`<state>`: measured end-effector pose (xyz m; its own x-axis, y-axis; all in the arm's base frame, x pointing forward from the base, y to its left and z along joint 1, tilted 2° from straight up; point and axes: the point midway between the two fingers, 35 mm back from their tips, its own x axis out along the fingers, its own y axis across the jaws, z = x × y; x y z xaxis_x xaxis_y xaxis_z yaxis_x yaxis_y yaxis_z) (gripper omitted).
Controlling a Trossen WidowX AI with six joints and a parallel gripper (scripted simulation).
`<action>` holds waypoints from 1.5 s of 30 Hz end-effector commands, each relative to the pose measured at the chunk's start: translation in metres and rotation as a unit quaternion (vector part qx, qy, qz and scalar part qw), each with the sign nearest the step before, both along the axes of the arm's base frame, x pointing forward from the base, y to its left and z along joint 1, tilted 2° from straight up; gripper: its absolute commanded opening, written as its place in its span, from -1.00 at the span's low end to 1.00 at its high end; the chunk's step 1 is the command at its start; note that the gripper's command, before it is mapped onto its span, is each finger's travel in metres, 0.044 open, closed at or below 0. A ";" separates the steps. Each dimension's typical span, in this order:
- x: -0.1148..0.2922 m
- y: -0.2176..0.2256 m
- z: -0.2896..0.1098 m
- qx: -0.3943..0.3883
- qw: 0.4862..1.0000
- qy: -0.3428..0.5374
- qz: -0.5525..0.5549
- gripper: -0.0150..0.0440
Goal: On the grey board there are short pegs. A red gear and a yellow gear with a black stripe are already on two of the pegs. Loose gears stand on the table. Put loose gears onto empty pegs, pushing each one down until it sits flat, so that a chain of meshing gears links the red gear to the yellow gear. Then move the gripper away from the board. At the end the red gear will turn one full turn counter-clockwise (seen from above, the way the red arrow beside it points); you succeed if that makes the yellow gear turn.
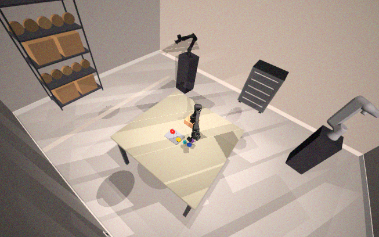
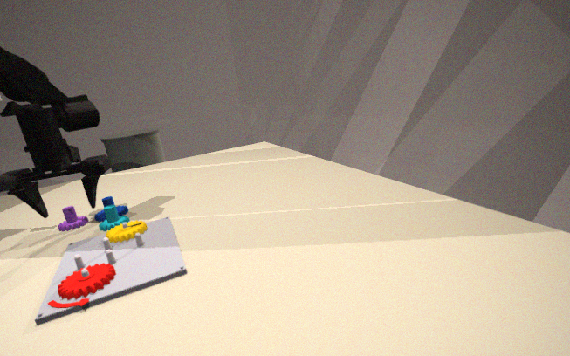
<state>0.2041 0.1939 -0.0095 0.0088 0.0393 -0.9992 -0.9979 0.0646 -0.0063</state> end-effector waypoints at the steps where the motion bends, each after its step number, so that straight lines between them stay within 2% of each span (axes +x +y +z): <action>1: -0.002 0.000 -0.002 0.001 1.000 0.003 -0.001 0.73; 12: -0.002 0.000 -0.002 0.001 1.000 0.003 -0.001 -0.25; 21: -0.002 0.000 -0.002 0.001 1.000 0.003 -0.001 -0.49; 45: 0.010 0.000 0.060 0.001 1.000 0.003 -0.001 -0.49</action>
<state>0.2116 0.1930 0.0391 0.0008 0.0343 -0.9994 -0.9976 0.0695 0.0016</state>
